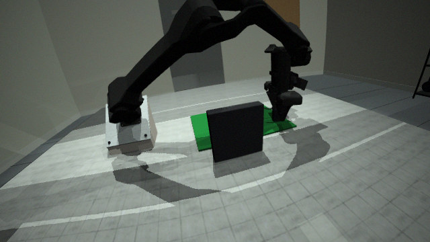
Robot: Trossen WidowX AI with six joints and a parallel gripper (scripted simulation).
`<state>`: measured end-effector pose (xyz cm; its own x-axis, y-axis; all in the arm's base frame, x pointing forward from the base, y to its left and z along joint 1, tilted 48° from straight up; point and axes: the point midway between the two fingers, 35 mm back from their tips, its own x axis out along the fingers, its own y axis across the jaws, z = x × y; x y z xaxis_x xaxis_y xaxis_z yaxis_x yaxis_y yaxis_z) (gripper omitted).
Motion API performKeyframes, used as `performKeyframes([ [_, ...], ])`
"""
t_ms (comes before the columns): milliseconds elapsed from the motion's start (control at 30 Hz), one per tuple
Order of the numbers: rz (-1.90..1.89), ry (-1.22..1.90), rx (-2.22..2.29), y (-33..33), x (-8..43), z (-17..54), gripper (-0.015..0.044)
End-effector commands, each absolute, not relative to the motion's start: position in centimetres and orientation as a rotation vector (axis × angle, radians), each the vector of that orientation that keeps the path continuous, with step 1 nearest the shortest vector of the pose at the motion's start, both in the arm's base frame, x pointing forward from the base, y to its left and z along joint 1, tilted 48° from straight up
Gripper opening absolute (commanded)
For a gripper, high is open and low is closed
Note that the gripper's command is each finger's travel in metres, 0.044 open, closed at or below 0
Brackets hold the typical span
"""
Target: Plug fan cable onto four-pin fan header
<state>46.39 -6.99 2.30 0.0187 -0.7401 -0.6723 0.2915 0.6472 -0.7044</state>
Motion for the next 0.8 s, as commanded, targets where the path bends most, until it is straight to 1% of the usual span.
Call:
performKeyframes([
  [0, -0.839, 1.324, -0.424, -7.0, 46.4, 2.3, 0.0230],
  [267, -0.839, 1.324, -0.424, -7.0, 46.4, 2.3, 0.0020],
  [367, -0.839, 1.324, -0.424, -7.0, 46.4, 2.3, 0.0000],
  [567, -0.837, 1.326, -0.427, -3.4, 46.3, 5.5, 0.0000],
  [767, -0.823, 1.337, -0.445, -3.3, 46.2, 5.6, 0.0000],
])
